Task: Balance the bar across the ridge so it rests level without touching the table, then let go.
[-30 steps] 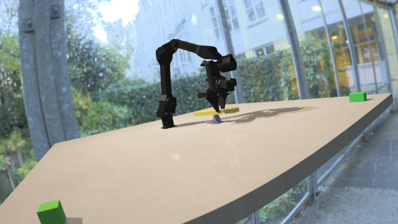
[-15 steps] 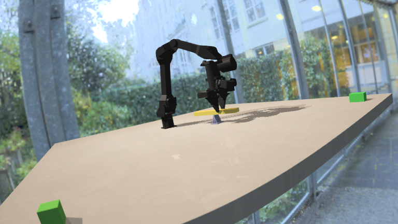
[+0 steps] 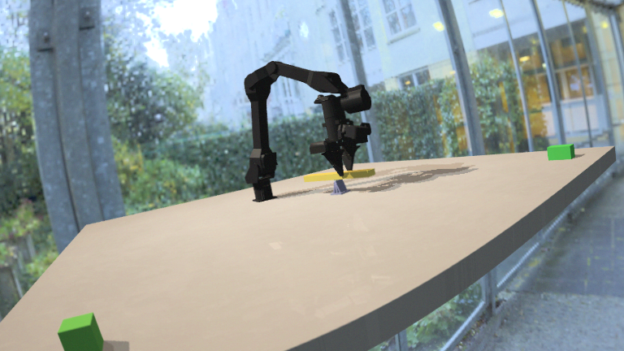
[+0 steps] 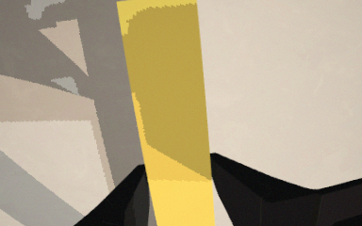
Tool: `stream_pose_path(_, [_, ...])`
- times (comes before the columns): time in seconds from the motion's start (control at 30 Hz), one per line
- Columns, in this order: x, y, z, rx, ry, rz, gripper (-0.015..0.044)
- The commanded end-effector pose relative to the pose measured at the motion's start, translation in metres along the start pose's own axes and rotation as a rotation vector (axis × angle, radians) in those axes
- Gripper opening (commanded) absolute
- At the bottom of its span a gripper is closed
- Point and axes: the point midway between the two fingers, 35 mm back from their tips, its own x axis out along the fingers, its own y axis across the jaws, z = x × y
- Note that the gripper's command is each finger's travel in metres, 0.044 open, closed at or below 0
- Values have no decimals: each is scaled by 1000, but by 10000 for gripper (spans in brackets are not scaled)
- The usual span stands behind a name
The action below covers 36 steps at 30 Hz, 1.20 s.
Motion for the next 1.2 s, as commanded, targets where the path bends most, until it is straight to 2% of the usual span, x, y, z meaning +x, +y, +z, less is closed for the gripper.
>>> stream_pose_path(0.0, [0, 0, 0, 0, 0, 0, 172])
stream_pose_path(0.67, [0, 0, 0, 0, 0, 0, 185])
stream_pose_path(1.0, [0, 0, 0, 0, 0, 0, 440])
stream_pose_path(1.1, [-2, 0, 0, 0, 0, 0, 440])
stream_pose_path(1.17, [-18, 0, 3, 0, 0, 0, 440])
